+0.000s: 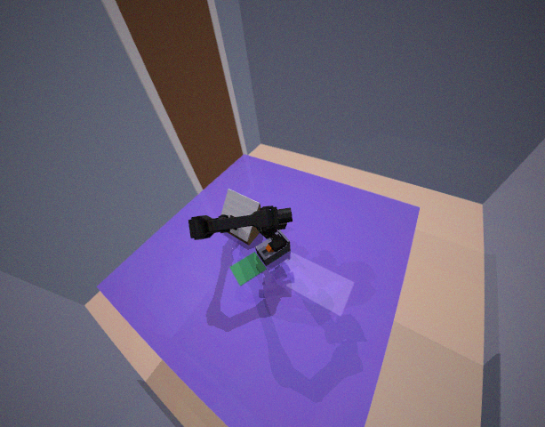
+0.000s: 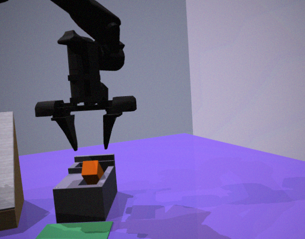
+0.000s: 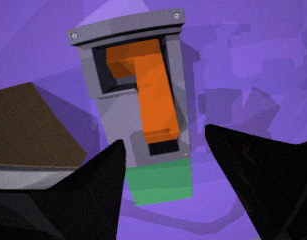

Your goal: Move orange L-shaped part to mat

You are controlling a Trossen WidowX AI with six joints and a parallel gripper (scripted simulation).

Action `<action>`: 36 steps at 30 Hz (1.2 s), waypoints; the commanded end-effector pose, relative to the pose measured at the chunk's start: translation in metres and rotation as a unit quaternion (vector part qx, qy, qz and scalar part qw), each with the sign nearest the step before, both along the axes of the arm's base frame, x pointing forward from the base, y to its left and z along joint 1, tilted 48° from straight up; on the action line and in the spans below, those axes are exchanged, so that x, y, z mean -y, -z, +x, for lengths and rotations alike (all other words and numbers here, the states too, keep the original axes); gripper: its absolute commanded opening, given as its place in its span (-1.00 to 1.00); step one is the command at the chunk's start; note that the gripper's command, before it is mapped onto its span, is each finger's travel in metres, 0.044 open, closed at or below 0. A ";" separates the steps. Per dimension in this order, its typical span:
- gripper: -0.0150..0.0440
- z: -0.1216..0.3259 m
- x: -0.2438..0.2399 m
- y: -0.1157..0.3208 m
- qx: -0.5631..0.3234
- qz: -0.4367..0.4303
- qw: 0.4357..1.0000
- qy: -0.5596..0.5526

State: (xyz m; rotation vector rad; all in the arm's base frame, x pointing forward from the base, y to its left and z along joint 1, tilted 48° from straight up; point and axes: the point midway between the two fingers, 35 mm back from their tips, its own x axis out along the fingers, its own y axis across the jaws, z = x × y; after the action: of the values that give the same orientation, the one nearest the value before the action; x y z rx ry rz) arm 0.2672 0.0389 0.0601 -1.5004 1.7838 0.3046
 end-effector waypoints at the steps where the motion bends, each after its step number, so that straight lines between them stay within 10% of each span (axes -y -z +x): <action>1: 0.46 -0.001 0.004 0.003 0.000 -0.001 1.000 -0.004; 33: 0.46 -0.001 0.040 0.035 0.000 -0.002 1.000 -0.004; 36: 0.19 0.001 0.037 0.033 0.004 0.001 1.000 -0.001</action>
State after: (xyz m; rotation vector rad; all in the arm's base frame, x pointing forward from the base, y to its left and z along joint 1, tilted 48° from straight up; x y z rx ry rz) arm 0.2678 0.0018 0.0273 -1.5030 1.7761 0.3024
